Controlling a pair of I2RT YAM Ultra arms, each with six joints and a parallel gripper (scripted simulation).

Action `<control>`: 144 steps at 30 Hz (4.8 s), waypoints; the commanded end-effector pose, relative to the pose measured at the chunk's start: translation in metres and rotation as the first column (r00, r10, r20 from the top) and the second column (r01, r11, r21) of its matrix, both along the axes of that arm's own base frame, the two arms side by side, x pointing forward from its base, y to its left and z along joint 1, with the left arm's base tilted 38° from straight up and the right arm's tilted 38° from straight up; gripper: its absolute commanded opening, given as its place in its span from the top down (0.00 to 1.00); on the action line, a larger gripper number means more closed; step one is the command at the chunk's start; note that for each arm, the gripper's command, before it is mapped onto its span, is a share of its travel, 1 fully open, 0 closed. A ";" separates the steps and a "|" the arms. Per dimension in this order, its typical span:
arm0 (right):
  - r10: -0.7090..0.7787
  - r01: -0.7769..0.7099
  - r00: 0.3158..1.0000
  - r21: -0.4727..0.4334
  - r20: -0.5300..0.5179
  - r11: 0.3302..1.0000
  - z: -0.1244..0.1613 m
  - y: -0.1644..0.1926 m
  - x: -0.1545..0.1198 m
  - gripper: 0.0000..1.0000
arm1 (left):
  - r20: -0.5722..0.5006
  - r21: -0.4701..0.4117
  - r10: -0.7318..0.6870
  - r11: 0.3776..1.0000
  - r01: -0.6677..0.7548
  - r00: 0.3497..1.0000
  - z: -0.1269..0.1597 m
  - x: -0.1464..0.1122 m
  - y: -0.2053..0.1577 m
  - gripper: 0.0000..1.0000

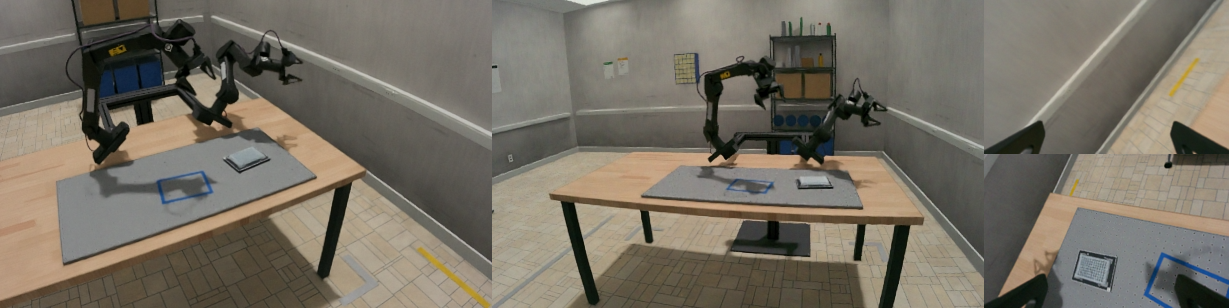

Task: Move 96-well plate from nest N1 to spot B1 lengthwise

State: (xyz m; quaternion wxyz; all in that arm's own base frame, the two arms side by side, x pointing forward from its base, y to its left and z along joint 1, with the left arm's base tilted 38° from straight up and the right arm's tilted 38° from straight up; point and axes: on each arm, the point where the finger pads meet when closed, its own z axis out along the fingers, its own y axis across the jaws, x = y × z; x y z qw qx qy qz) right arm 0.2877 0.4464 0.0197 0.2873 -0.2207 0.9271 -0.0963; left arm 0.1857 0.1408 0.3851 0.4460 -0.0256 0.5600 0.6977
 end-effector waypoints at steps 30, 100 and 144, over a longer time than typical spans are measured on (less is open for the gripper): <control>0.742 -0.743 0.668 0.075 0.046 0.665 -0.006 -0.092 -0.167 0.00 | -0.226 -0.296 -0.100 0.955 0.029 0.969 -0.122 0.030 -0.060 0.00; 0.784 -0.784 0.620 0.065 0.037 0.617 -0.016 -0.120 -0.184 0.00 | -0.306 -0.480 -0.329 0.864 0.153 0.894 -0.248 0.089 -0.124 0.00; 0.775 -0.776 0.631 0.057 0.031 0.629 -0.017 -0.120 -0.180 0.00 | -0.501 -0.766 -0.365 0.609 -0.205 0.784 -0.347 0.058 -0.146 0.00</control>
